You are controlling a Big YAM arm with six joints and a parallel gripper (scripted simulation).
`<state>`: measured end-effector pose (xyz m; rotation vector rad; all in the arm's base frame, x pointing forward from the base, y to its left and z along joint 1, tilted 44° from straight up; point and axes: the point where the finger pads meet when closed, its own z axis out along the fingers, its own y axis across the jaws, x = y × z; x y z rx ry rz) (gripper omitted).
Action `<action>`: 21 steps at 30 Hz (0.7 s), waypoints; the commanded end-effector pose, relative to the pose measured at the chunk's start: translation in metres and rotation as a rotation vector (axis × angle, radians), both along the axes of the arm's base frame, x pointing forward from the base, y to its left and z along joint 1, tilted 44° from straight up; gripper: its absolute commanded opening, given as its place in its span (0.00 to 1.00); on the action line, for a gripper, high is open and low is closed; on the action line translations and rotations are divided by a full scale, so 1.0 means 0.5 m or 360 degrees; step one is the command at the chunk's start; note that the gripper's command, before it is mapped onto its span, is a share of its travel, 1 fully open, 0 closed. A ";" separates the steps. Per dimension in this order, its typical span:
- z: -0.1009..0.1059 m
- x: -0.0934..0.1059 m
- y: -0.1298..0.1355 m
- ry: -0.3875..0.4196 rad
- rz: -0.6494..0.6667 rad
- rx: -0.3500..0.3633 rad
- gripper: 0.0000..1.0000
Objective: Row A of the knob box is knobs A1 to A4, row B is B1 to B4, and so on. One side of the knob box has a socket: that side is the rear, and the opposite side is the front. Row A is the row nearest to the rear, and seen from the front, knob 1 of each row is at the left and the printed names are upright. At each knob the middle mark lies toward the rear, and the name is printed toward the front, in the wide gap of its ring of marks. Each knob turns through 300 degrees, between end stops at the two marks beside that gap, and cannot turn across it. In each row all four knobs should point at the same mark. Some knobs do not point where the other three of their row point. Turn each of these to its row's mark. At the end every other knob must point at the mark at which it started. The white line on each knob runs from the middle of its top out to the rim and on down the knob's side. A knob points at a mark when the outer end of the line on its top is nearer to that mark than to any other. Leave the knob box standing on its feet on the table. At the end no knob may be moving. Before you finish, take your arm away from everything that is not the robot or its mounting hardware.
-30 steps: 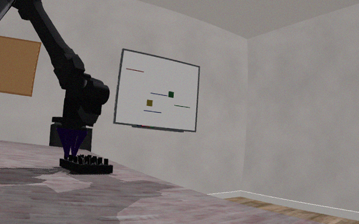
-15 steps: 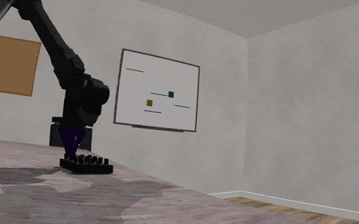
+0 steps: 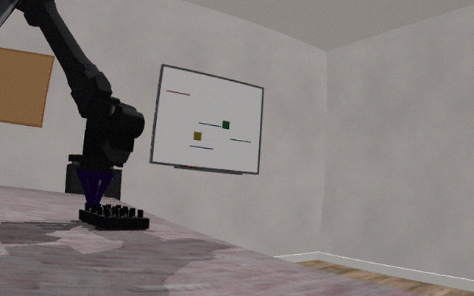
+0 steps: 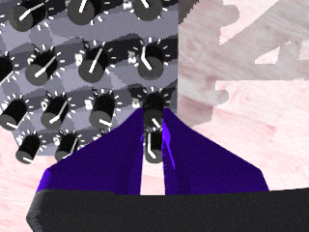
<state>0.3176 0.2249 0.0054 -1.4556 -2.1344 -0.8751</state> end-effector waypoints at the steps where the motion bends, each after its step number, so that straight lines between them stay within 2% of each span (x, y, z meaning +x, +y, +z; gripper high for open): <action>1: 0.000 0.003 0.005 -0.0005 0.0002 -0.0003 0.08; 21: 0.000 0.003 0.005 -0.0037 0.0034 -0.0003 0.08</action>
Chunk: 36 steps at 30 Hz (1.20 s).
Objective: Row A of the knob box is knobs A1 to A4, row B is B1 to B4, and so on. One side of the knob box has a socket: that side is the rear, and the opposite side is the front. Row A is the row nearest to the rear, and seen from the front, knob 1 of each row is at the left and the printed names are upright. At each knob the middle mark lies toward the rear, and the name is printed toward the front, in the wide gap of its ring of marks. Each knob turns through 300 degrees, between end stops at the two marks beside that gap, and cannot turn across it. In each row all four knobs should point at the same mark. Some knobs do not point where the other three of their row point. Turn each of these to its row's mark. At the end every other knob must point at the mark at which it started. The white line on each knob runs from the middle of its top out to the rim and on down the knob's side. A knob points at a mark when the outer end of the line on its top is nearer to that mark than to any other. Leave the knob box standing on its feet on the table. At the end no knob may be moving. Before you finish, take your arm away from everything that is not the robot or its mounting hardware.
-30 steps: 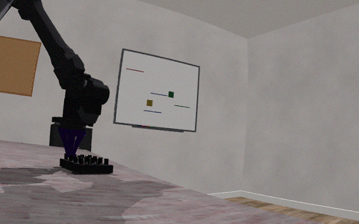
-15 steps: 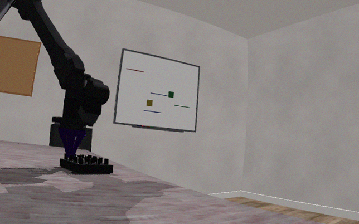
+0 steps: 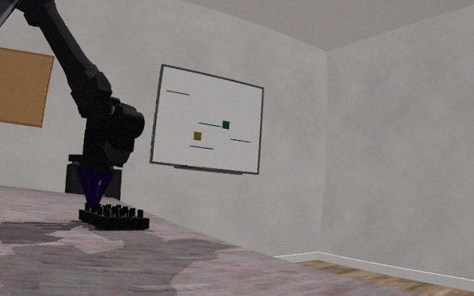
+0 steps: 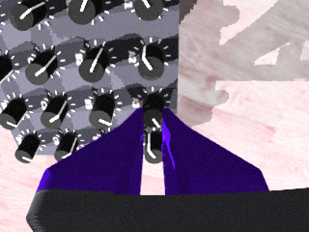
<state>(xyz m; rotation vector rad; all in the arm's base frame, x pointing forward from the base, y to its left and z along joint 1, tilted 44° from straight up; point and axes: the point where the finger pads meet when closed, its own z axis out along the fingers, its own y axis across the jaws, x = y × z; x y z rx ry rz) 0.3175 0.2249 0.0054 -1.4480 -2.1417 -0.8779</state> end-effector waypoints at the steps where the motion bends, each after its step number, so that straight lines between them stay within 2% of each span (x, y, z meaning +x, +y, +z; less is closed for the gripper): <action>1: 0.000 0.003 0.005 -0.0032 0.0029 -0.0003 0.08; 16: 0.001 0.004 0.006 -0.0149 0.0148 -0.0005 0.08; 36: 0.005 0.011 0.008 -0.0531 0.0529 -0.0010 0.08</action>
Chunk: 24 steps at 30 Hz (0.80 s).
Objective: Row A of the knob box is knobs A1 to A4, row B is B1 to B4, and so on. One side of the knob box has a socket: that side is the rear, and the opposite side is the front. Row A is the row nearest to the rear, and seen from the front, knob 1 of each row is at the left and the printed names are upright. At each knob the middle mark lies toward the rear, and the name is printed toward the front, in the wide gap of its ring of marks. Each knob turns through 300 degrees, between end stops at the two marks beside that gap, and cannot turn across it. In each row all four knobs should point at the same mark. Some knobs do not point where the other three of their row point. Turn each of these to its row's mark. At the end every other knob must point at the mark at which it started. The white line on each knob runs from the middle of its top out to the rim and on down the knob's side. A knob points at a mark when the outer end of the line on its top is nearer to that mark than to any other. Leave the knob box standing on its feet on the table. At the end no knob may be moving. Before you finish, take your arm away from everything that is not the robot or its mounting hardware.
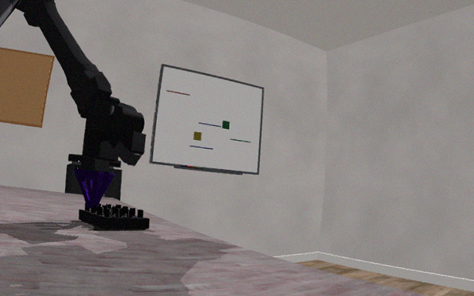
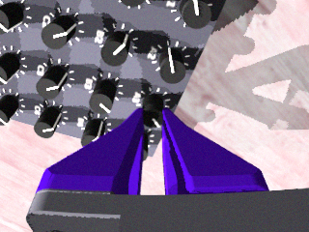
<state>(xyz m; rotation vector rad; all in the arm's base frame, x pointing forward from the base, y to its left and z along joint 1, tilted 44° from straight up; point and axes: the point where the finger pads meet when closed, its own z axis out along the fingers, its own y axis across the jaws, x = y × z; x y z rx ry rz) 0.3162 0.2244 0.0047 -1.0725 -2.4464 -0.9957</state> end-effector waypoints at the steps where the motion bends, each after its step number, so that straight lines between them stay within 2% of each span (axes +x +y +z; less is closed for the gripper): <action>1: 0.007 0.014 0.009 -0.0159 0.0140 0.0001 0.08; 24: 0.013 0.022 0.013 -0.0712 0.0696 -0.0003 0.08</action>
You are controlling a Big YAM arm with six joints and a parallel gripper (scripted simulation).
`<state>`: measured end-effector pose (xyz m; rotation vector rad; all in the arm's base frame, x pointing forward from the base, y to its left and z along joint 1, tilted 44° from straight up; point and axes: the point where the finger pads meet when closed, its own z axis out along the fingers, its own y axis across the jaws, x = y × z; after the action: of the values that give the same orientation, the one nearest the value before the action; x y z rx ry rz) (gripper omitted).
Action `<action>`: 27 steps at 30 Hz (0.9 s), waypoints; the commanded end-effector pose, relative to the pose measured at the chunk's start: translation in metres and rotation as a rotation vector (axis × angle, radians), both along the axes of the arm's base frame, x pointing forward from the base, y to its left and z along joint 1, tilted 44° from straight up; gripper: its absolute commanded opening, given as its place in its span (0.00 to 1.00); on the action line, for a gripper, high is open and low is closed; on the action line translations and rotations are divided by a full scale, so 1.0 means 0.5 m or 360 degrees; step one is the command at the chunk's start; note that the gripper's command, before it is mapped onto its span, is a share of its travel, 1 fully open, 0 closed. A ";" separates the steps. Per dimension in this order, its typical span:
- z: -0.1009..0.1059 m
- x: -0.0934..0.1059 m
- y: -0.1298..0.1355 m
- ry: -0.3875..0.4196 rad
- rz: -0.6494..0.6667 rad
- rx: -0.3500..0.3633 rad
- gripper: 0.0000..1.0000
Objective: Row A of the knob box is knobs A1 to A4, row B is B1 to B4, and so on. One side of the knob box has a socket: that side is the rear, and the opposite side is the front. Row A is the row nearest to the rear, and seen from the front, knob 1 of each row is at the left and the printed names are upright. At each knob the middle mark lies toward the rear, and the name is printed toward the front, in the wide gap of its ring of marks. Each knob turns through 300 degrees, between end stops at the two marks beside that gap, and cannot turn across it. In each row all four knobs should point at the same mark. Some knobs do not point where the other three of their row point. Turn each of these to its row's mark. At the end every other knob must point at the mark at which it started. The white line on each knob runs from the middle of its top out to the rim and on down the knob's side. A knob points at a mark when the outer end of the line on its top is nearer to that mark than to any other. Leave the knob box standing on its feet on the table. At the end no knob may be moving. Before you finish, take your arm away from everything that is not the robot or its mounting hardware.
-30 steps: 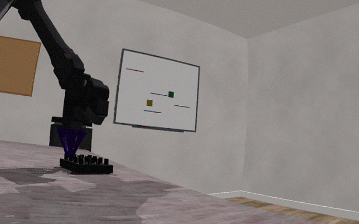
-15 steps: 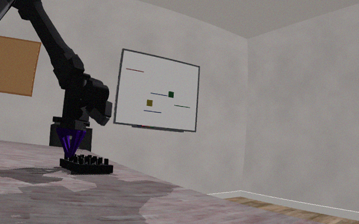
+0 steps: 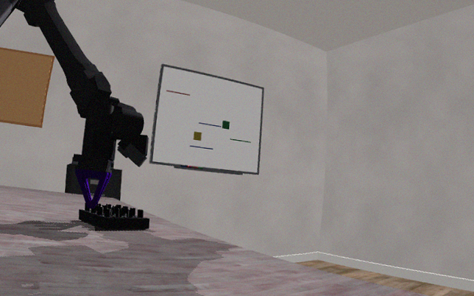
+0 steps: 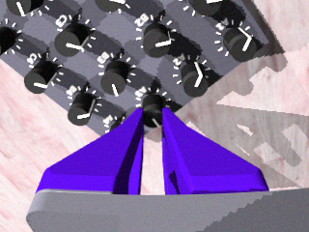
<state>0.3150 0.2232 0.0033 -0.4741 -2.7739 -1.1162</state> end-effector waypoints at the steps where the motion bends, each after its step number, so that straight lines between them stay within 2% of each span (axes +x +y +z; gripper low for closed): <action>1: 0.016 0.024 0.015 -0.0194 0.0164 0.0019 0.08; 5: 0.016 0.024 0.015 -0.0286 0.0259 0.0018 0.08; 7: 0.016 0.024 0.015 -0.0286 0.0259 0.0018 0.08; 22: 0.017 0.025 0.016 -0.0649 0.0630 0.0009 0.08; 27: 0.017 0.026 0.016 -0.0713 0.0691 0.0008 0.08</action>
<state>0.3147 0.2216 0.0017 0.2507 -2.9829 -1.1789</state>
